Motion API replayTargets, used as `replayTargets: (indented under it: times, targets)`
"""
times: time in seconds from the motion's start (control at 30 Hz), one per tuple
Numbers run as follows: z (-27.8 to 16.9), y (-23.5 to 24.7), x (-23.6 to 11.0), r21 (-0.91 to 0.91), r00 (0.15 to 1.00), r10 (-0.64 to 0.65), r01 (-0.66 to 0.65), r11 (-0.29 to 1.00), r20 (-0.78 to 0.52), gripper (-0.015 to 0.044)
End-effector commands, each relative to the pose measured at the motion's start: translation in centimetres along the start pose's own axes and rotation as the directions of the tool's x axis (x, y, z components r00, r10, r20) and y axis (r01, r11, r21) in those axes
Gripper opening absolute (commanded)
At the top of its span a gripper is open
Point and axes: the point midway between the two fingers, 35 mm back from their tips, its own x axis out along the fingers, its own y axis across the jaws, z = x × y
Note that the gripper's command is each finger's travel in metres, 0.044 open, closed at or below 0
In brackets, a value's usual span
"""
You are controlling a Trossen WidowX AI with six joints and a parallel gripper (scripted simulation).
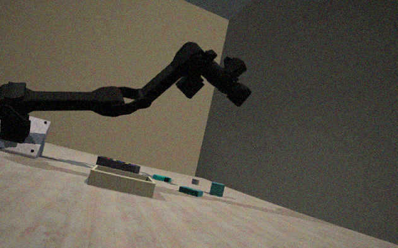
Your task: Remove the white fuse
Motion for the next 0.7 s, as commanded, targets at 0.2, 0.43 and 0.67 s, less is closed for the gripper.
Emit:
replayTargets:
  times: [0.2, 0.43, 0.67]
  targets:
    - [11.5, 7.7, -8.3, -0.059, 0.934, 0.140, -0.127, 0.990, 0.329, 0.0074]
    - [18.4, 12.7, -16.6, -0.109, 0.800, 0.250, -0.229, 0.967, 0.545, 0.0074]
    - [23.0, 15.6, -25.1, -0.187, 0.609, 0.330, -0.288, 0.939, 0.721, 0.0074]
